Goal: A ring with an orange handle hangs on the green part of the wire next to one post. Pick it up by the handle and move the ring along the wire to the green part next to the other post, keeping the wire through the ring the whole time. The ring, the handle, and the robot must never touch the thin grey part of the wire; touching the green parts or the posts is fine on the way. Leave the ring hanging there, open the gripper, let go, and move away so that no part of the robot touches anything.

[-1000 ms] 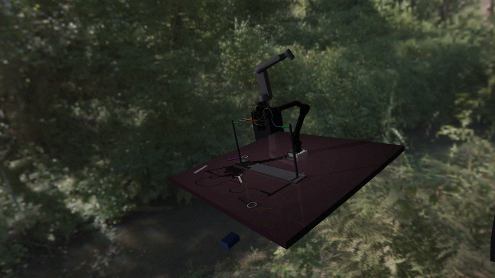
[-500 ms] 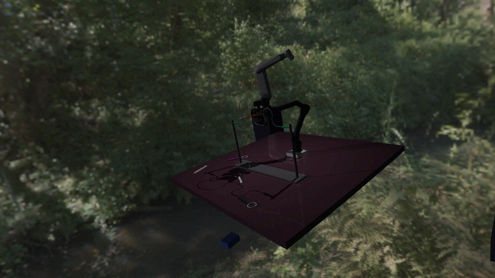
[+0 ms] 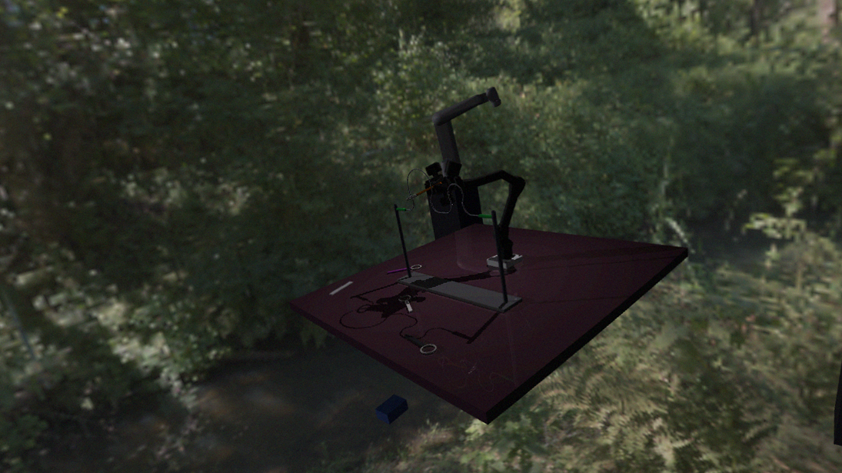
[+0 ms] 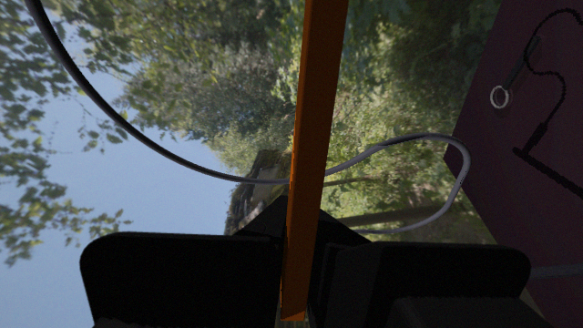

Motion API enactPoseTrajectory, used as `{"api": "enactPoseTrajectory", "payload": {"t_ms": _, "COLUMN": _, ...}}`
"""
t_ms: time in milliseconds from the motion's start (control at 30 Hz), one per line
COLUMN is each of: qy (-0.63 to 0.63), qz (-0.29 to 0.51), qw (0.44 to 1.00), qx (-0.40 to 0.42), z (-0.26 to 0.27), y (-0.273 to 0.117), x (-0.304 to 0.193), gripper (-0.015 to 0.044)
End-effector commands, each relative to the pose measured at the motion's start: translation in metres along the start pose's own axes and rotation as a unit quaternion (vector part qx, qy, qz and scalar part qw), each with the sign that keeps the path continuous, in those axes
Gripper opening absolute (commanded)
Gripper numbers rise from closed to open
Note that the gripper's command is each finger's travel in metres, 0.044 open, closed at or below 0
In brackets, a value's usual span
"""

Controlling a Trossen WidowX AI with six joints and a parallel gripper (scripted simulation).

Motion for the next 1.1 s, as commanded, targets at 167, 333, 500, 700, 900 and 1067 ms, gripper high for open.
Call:
{"api": "enactPoseTrajectory", "payload": {"t_ms": 167, "qy": 0.012, "qz": -0.003, "qw": 1.000, "qx": 0.007, "z": 0.0125, "y": -0.0002, "x": 0.0052, "gripper": -0.0150}}
{"api": "enactPoseTrajectory", "payload": {"t_ms": 333, "qy": 0.003, "qz": -0.001, "qw": 1.000, "qx": 0.002, "z": 0.0146, "y": -0.0003, "x": 0.0059, "gripper": -0.0150}}
{"api": "enactPoseTrajectory", "payload": {"t_ms": 500, "qy": -0.015, "qz": 0.002, "qw": 1.000, "qx": -0.009, "z": 0.0157, "y": -0.0003, "x": 0.0063, "gripper": -0.0150}}
{"api": "enactPoseTrajectory", "payload": {"t_ms": 700, "qy": -0.045, "qz": 0.006, "qw": 0.999, "qx": -0.026, "z": 0.0159, "y": -0.0003, "x": 0.0063, "gripper": -0.0150}}
{"api": "enactPoseTrajectory", "payload": {"t_ms": 900, "qy": -0.076, "qz": 0.011, "qw": 0.996, "qx": -0.045, "z": 0.0152, "y": -0.0004, "x": 0.0062, "gripper": -0.0150}}
{"api": "enactPoseTrajectory", "payload": {"t_ms": 1067, "qy": -0.104, "qz": 0.015, "qw": 0.993, "qx": -0.061, "z": 0.0144, "y": -0.0004, "x": 0.0061, "gripper": -0.0150}}
Point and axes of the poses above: the point midway between the two fingers, 35 mm back from their tips, its own y axis out along the fingers, its own z axis across the jaws, x = y × z, the point moved 4 cm from there along -y, back along the fingers, and after that the axes turned 14 degrees about -y, right-handed, at the moved point
